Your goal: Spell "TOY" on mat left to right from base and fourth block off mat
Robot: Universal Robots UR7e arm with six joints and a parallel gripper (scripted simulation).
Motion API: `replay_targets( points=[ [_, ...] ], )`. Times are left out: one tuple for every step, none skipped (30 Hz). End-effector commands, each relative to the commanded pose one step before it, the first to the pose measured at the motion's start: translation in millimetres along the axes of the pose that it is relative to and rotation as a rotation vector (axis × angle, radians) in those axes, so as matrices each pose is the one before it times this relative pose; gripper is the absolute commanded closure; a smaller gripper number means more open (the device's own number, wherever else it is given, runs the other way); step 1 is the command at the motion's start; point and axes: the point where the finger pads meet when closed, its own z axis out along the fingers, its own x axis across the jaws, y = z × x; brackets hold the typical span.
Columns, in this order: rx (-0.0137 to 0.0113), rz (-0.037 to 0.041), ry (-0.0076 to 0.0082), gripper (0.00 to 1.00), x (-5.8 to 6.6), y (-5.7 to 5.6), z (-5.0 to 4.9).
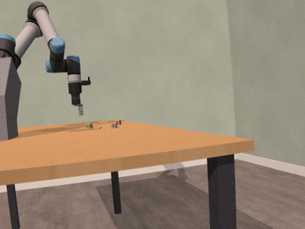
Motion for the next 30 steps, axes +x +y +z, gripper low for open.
replay_targets(
  points=[
    [0.00108,-0.13987,-0.00008,0.51,-1.43,1.64,2.104],
    [0.0,-0.02875,0.0,0.51,-0.34,0.44,0.495],
    [0.0,-0.02888,0.0,0.51,-0.35,0.45,0.496],
    [0.0,-0.02881,0.0,0.51,-0.36,0.46,0.493],
    [0.0,-0.02841,0.0,0.51,-0.37,0.47,0.484],
    [0.0,0.0,0.0,0.51,0.0,0.0,0.0],
    [0.0,0.0,0.0,0.51,0.0,0.0,0.0],
    [0.0,-0.02707,0.0,0.51,-0.37,0.46,0.46],
    [0.0,-0.0257,0.0,0.51,-0.36,0.44,0.435],
    [0.0,-0.02431,0.0,0.51,-0.36,0.42,0.411],
    [0.0,-0.02291,0.0,0.51,-0.35,0.41,0.386],
    [0.0,-0.02149,0.0,0.51,-0.33,0.39,0.361],
    [0.0,-0.02007,0.0,0.51,-0.32,0.36,0.336],
    [0.0,-0.01864,0.0,0.51,-0.31,0.34,0.311],
    [0.0,-0.01722,0.0,0.51,-0.29,0.32,0.287],
    [0.0,-0.01581,0.0,0.51,-0.27,0.29,0.263],
    [0.0,-0.01441,0.0,0.51,-0.25,0.27,0.239],
    [0.0,-0.01304,0.0,0.51,-0.23,0.25,0.216],
    [0.0,-0.0117,0.0,0.51,-0.21,0.22,0.194],
    [0.0,-0.01039,0.0,0.51,-0.19,0.2,0.172],
    [0.0,-0.00913,0.0,0.51,-0.17,0.17,0.151],
    [0.0,-0.00791,0.0,0.51,-0.15,0.15,0.13],
    [0.0,0.0,0.0,0.51,0.0,0.0,0.0],
    [0.0,0.0,0.0,0.51,0.0,0.0,0.0],
    [0.0,-0.00675,0.0,0.51,-0.13,0.13,0.111],
    [0.0,-0.00566,0.0,0.51,-0.11,0.11,0.093],
    [0.0,-0.00464,0.0,0.51,-0.09,0.09,0.076],
    [0.0,-0.00369,0.0,0.51,-0.07,0.07,0.061],
    [0.0,-0.00284,0.0,0.51,-0.05,0.05,0.047],
    [0.0,-0.00208,0.0,0.51,-0.04,0.04,0.034]
  ],
)
